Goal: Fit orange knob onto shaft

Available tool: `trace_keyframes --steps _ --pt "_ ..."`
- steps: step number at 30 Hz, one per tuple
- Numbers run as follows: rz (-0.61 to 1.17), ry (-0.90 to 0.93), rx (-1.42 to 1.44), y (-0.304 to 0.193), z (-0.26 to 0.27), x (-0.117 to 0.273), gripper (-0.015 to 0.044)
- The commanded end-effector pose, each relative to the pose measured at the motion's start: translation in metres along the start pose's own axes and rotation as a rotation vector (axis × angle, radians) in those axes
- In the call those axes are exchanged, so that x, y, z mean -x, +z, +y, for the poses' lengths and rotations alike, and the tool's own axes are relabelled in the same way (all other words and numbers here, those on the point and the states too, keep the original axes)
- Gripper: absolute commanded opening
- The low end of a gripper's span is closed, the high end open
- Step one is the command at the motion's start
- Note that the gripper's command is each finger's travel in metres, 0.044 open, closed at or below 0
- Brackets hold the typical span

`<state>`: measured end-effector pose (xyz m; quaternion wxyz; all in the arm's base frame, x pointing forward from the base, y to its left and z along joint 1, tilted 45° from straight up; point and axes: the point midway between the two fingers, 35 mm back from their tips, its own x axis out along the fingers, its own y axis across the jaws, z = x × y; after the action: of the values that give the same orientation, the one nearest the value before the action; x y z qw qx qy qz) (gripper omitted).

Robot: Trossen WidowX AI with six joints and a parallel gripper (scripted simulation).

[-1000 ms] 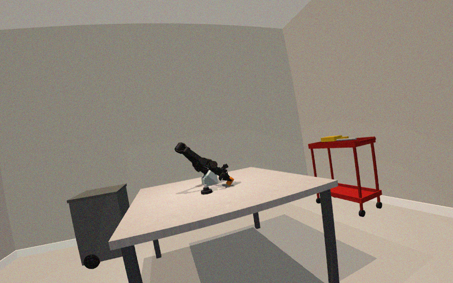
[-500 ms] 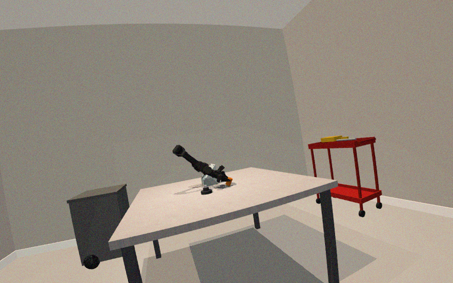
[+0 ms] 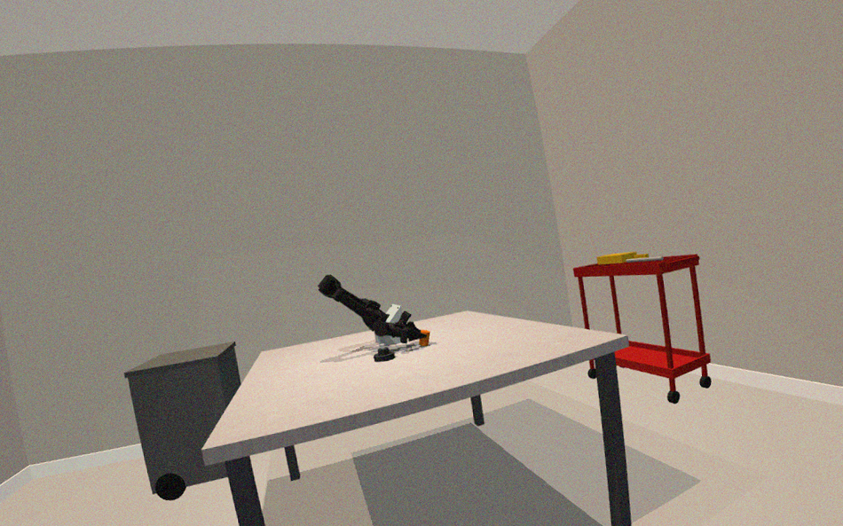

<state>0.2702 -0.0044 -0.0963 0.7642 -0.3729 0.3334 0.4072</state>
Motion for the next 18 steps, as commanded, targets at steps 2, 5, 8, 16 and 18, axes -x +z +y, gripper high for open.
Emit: trace_keyframes --steps 2,5,8,16,18 --pt "-0.083 0.000 -0.001 -0.0042 0.0009 0.0037 0.0179" --pt "-0.039 -0.001 -0.001 -0.0025 0.0007 0.0036 0.0179" --pt "-0.045 -0.001 0.003 -0.0020 0.0002 0.0030 0.0205" --pt "-0.045 -0.001 0.003 -0.0020 0.0002 0.0030 0.0260" --pt "-0.045 -0.001 0.003 -0.0020 0.0002 0.0030 0.0260"
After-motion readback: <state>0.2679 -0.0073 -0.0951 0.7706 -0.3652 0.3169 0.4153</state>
